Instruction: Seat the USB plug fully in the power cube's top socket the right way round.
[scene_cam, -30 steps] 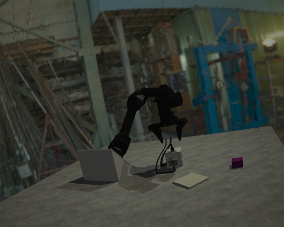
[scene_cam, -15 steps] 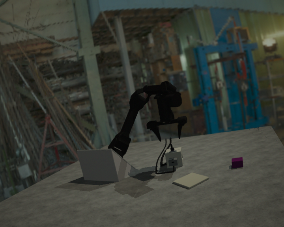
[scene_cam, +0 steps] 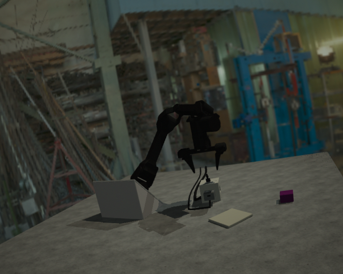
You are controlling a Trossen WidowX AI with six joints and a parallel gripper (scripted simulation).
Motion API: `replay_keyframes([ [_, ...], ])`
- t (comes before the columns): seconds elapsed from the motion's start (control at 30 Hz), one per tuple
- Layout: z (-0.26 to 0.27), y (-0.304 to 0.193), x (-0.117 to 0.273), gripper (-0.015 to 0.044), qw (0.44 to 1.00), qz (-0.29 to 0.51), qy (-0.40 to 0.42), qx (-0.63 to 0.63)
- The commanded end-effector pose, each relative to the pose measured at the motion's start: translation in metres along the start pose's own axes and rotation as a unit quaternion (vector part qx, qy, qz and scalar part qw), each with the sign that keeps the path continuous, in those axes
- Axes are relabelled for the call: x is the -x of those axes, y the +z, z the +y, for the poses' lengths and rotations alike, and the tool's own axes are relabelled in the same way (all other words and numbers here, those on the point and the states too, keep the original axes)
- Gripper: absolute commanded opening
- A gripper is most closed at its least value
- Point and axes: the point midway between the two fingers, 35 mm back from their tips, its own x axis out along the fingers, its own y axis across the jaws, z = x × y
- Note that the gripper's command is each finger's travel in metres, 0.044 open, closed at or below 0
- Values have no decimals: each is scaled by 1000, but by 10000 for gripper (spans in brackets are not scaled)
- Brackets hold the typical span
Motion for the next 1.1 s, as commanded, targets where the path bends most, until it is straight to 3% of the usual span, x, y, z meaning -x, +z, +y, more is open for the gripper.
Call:
replay_keyframes([
  [0.0, -1, 1, -5, 440, 1000, -2, -2, -2],
  [0.57, -1, 1, -19, 440, 1000, -3, -2, -2],
  [1.07, 0, 0, -17, 46, 1000, 0, 0, 0],
])
